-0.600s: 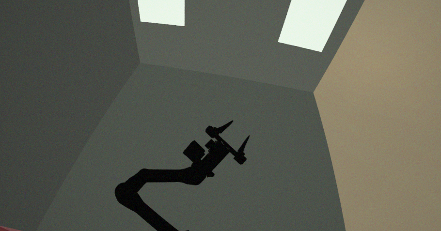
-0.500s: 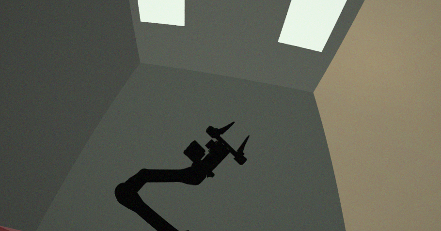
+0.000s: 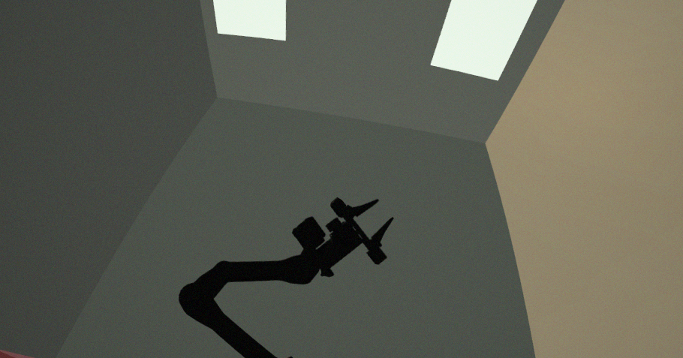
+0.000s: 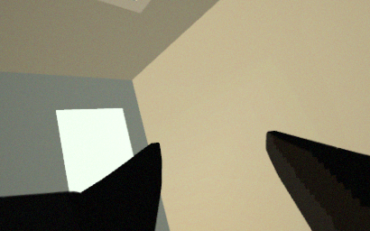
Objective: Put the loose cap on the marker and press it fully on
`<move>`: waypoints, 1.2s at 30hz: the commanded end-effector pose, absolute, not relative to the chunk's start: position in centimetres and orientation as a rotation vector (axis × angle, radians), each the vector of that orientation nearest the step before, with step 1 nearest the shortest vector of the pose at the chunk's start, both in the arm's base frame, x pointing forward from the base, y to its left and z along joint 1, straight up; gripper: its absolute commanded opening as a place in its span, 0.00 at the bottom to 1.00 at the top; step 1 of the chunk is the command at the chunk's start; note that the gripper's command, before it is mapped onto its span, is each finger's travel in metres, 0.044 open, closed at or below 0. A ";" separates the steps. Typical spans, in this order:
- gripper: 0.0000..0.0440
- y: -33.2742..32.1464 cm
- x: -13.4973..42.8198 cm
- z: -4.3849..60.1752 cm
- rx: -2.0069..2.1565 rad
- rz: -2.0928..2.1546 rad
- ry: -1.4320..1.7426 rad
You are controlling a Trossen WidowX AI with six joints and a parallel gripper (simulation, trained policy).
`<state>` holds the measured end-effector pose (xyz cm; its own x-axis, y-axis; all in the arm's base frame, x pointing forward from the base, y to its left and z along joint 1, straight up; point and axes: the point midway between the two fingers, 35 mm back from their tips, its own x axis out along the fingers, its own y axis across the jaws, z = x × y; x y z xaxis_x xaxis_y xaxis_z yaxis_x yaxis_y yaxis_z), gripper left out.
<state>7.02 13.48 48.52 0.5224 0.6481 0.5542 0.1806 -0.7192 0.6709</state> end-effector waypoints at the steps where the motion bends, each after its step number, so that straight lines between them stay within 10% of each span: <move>1: 0.61 13.6 7.0 48.7 2.209 1.125 0.695; 36: 0.74 17.8 6.4 44.6 1.947 0.935 0.937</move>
<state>6.43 17.82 44.50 0.4636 0.8383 0.2871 0.2699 -0.4422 0.8553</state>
